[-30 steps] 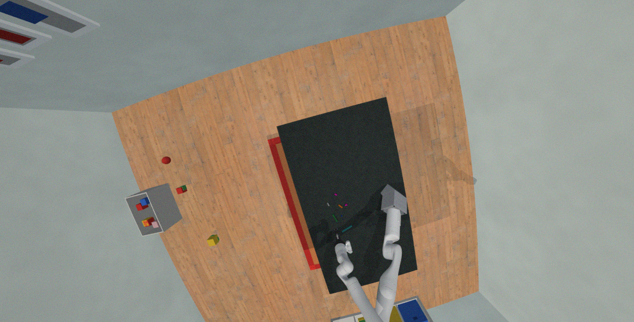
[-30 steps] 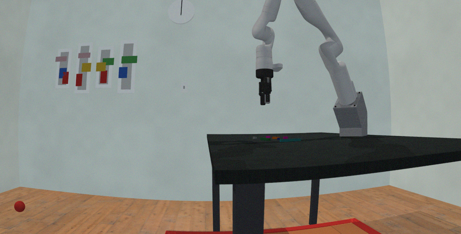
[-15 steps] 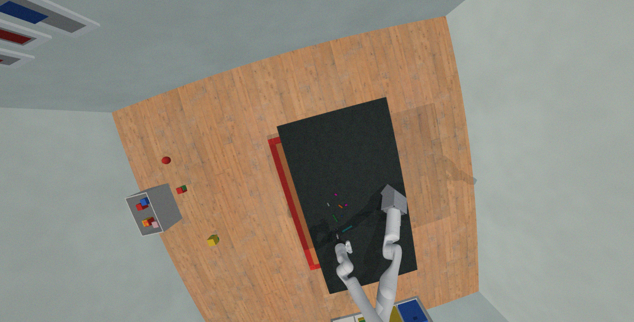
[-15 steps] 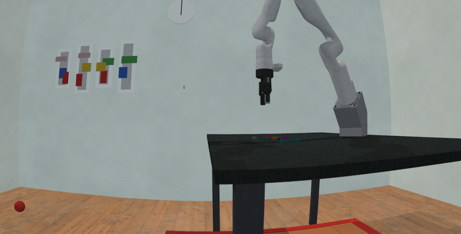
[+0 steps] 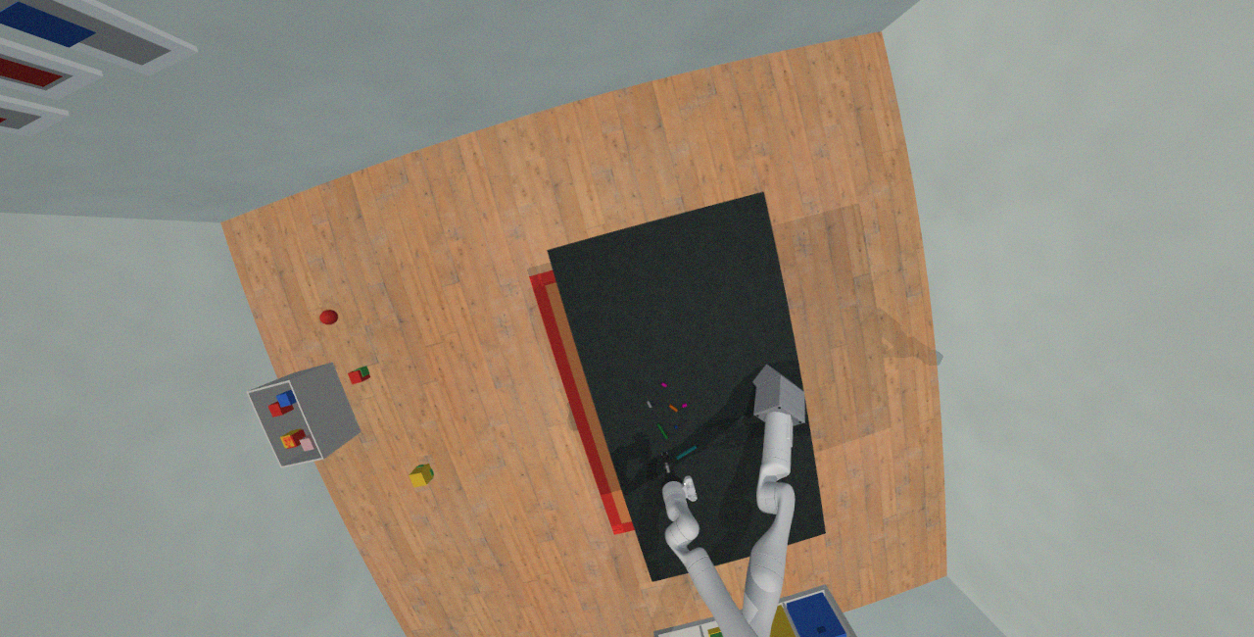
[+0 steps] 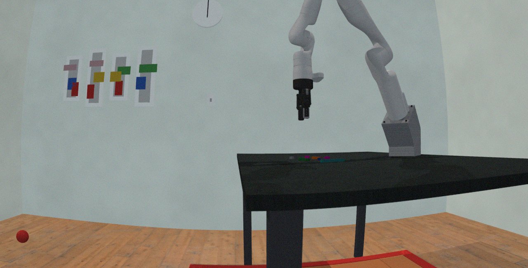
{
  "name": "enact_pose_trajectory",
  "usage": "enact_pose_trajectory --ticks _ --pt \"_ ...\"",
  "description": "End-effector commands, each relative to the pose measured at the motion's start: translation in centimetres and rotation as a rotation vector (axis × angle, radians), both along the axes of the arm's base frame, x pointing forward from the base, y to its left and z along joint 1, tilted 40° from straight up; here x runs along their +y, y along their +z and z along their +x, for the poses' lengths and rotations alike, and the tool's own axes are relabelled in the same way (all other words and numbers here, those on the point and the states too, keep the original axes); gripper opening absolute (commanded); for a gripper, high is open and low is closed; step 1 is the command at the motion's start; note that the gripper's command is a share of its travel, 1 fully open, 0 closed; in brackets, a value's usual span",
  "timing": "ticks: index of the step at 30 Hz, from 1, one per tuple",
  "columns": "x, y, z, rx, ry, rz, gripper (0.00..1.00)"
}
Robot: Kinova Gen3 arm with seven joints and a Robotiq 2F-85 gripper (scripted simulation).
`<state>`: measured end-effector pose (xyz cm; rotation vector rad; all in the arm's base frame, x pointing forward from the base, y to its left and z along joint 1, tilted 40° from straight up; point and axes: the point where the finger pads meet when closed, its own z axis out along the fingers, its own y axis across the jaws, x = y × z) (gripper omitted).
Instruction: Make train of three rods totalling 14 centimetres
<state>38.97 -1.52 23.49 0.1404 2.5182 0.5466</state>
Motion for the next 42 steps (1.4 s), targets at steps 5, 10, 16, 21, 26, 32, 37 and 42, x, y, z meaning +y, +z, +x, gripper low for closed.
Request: enact_pose_trajectory --ticks 5,10,16,21,26,32,37,42 --pt "-0.03 0.01 0.01 0.0 -0.001 0.0 1.0" --pt "-0.03 0.01 0.01 0.0 -0.001 0.0 1.0" --pt "-0.03 0.01 0.01 0.0 -0.001 0.0 1.0" --pt "-0.03 0.01 0.01 0.0 -0.001 0.0 1.0" --pt "-0.03 0.01 0.01 0.0 -0.001 0.0 1.0" --pt "-0.03 0.01 0.01 0.0 -0.001 0.0 1.0" --pt "0.05 -0.02 0.07 0.004 -0.018 0.017 1.0" --pt "0.39 -0.29 0.37 0.031 -0.115 0.113 1.0"
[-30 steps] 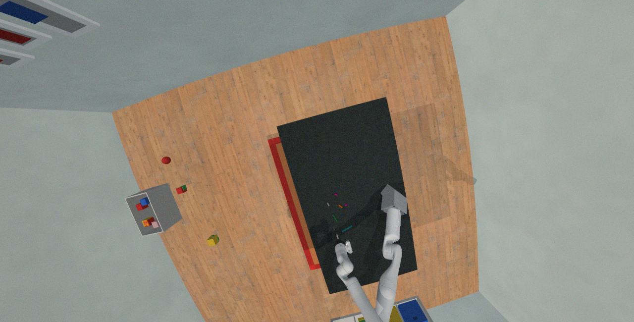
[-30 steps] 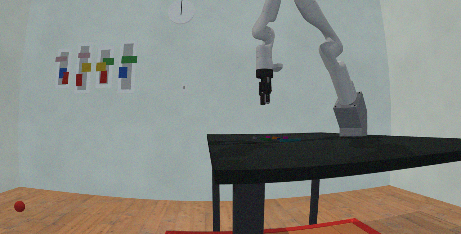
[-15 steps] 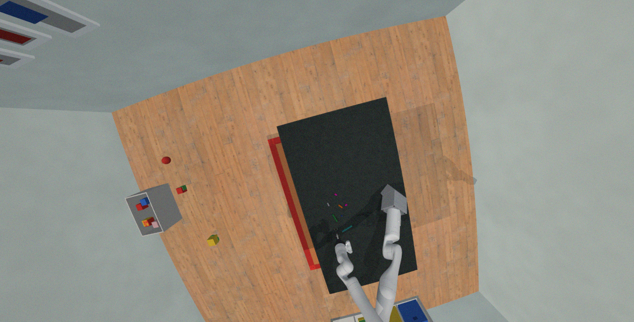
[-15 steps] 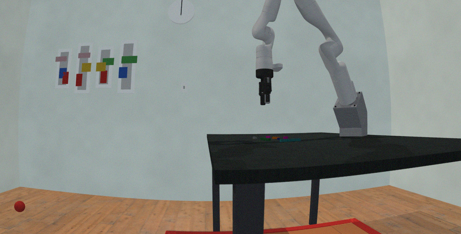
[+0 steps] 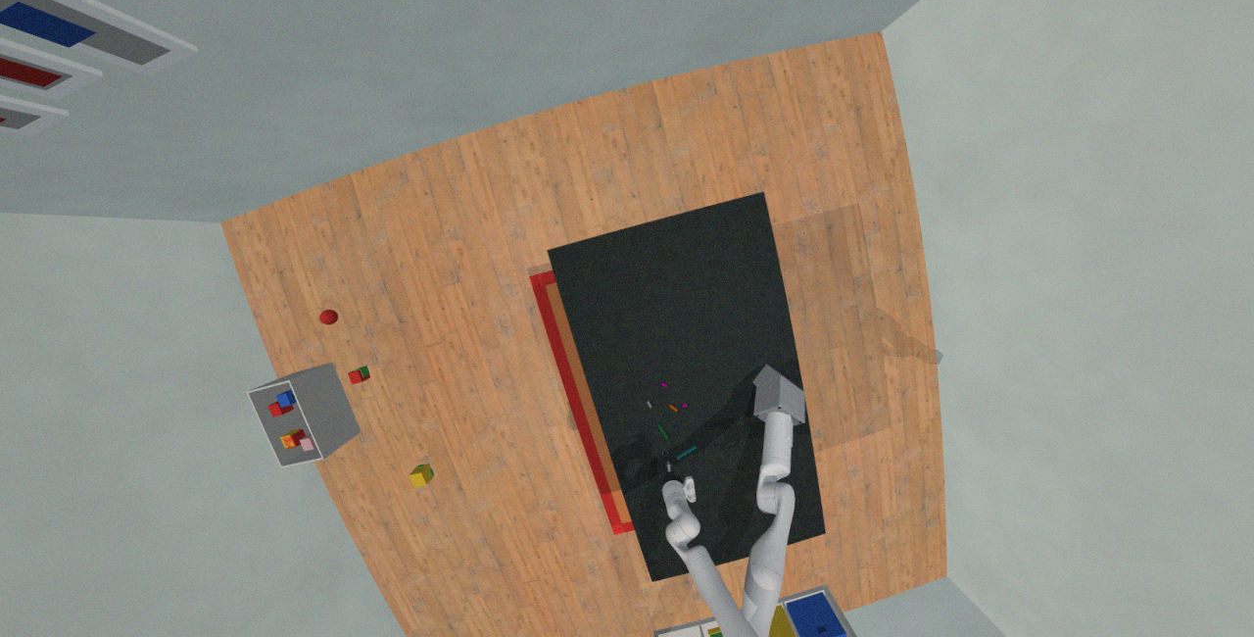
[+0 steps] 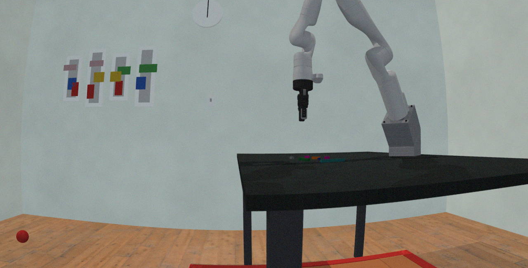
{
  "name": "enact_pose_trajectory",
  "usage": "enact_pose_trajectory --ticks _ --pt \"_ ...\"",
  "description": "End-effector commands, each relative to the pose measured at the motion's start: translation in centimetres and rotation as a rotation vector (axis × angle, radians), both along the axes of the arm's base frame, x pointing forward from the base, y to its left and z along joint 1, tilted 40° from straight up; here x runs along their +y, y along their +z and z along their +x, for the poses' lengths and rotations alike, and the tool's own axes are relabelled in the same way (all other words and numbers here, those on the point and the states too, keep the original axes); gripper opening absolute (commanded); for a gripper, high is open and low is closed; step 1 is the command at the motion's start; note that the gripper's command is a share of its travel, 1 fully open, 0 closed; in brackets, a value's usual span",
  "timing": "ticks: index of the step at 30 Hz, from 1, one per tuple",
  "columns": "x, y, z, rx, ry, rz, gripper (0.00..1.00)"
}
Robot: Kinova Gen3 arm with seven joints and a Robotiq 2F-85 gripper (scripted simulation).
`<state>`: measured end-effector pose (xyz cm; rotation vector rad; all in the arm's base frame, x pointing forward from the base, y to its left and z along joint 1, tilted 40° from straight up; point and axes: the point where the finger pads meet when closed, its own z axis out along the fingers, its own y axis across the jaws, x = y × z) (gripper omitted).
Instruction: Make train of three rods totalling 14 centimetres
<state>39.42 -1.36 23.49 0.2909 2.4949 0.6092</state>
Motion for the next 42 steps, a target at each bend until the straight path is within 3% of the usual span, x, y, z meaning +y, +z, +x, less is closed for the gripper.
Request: enact_pose_trajectory --ticks 1,6,8,13,18,23,25,30,39,40,42 --pt "0.3 -0.4 0.0 0.022 -0.054 0.066 1.0" --pt "0.6 -1.4 0.5 0.101 -0.266 0.263 1.0" --pt "0.6 -1.4 0.5 0.101 -0.266 0.263 1.0" --pt "0.5 -3.3 0.5 0.223 -0.529 0.481 1.0" --pt "0.2 -5.4 0.1 0.333 -0.738 0.628 1.0" --pt "-0.1 -7.3 -0.6 0.422 -0.899 0.723 1.0" --pt "-0.1 -7.3 -0.6 0.422 -0.899 0.723 1.0" --pt "-0.5 -9.7 -1.8 0.526 -1.087 0.812 1.0" --pt "-0.6 -10.9 -2.5 0.573 -1.172 0.845 1.0" --pt "-0.6 -10.9 -2.5 0.573 -1.172 0.845 0.24" --pt "-0.6 -10.9 -2.5 0.573 -1.172 0.845 0.24"
